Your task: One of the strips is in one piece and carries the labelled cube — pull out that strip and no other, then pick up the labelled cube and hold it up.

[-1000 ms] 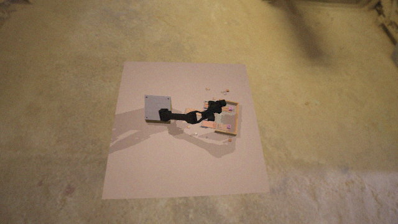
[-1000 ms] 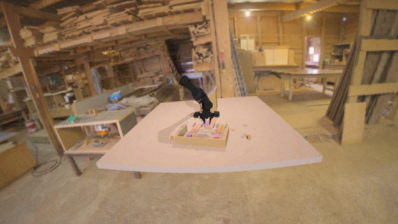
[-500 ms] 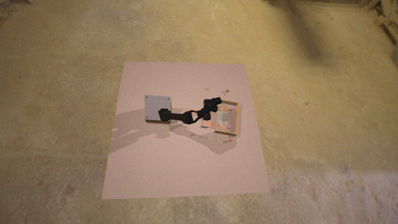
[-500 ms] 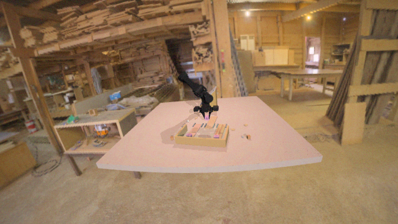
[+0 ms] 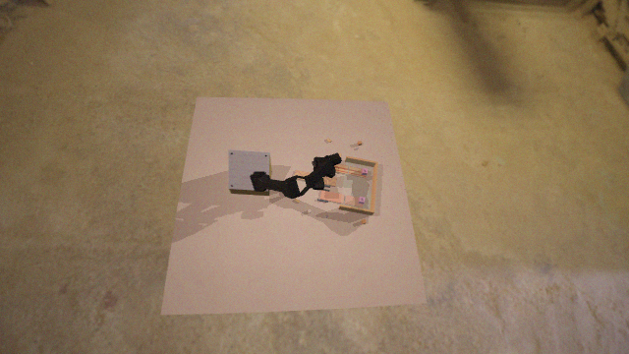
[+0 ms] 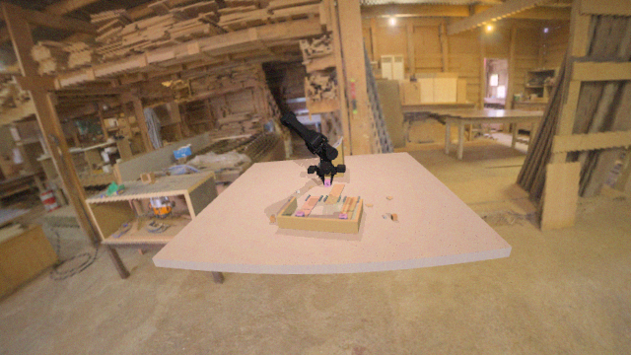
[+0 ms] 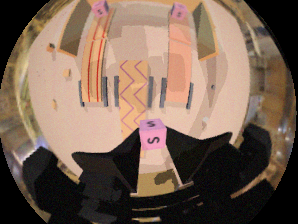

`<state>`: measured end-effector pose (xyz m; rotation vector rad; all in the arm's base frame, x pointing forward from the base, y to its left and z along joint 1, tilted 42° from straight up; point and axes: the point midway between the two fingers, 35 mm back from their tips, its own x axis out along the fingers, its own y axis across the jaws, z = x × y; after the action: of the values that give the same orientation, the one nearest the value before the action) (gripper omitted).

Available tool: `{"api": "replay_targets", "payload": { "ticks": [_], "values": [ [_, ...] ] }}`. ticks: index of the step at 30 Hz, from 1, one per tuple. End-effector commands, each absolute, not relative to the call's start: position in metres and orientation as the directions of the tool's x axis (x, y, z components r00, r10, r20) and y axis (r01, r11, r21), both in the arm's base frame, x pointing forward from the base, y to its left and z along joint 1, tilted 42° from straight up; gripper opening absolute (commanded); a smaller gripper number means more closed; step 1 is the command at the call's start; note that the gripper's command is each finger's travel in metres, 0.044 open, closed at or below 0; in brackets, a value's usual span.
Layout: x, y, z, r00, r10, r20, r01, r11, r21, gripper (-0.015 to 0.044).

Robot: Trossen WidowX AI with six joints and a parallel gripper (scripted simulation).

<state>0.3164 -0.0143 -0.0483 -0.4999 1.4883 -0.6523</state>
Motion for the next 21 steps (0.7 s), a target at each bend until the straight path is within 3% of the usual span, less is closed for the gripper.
{"api": "replay_targets", "payload": {
  "ticks": [1, 21],
  "values": [
    [0.303, -0.014, -0.048, -0.031, -0.669, -0.743, 0.093, 0.738, -0.668, 0.0000],
    [0.303, 0.010, -0.021, -0.031, -0.667, -0.744, 0.093, 0.739, -0.667, 0.0000]
  ]
}}
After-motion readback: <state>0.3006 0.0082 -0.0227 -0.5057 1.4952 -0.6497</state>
